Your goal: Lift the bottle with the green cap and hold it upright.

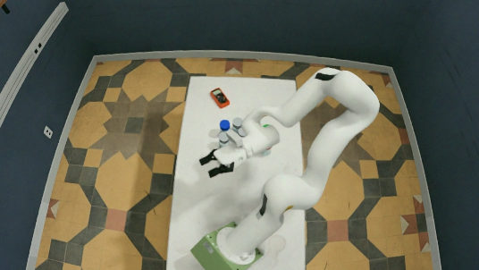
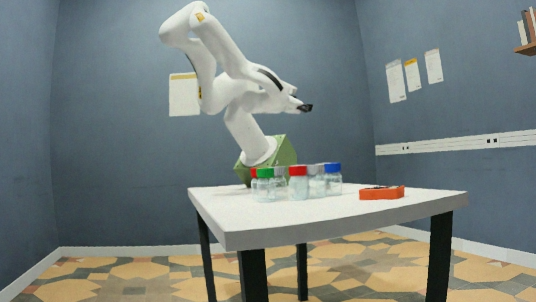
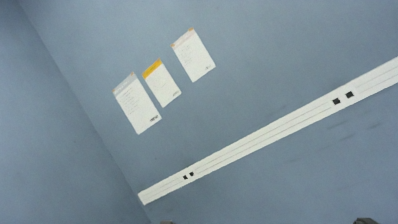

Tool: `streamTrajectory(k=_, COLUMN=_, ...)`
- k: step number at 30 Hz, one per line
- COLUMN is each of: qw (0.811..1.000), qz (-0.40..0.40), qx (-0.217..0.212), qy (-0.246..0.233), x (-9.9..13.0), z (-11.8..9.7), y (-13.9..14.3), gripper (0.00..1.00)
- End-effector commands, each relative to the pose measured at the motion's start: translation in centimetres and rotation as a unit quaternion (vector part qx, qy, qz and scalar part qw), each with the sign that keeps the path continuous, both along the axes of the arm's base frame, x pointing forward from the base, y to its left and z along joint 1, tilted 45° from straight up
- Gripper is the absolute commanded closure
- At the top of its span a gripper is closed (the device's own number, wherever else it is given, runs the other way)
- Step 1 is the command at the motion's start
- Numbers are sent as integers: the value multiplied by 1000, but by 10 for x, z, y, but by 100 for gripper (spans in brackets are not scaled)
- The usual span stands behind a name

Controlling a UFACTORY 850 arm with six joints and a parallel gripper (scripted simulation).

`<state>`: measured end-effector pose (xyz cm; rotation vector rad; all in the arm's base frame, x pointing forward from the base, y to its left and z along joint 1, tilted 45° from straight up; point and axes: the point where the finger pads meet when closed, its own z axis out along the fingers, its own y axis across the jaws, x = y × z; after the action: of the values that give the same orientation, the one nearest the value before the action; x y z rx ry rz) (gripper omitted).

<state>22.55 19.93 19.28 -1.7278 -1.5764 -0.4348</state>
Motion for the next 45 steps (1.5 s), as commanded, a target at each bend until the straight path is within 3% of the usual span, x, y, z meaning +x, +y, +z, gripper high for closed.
streamTrajectory(k=1, qw=1000, qz=0, qx=0, qy=0, x=0, z=0, y=0, gripper=0)
streamTrajectory(k=17, qw=1000, qz=0, qx=0, qy=0, x=0, z=0, y=0, gripper=0)
streamTrajectory(k=18, qw=1000, qz=-1, qx=0, qy=0, x=0, z=0, y=0, gripper=21)
streamTrajectory(k=34, qw=997, qz=-55, qx=-51, qy=-6, x=28, z=-10, y=-3, gripper=21)
streamTrajectory(k=45, qw=983, qz=-141, qx=-114, qy=-14, x=67, z=-19, y=-9, gripper=21)
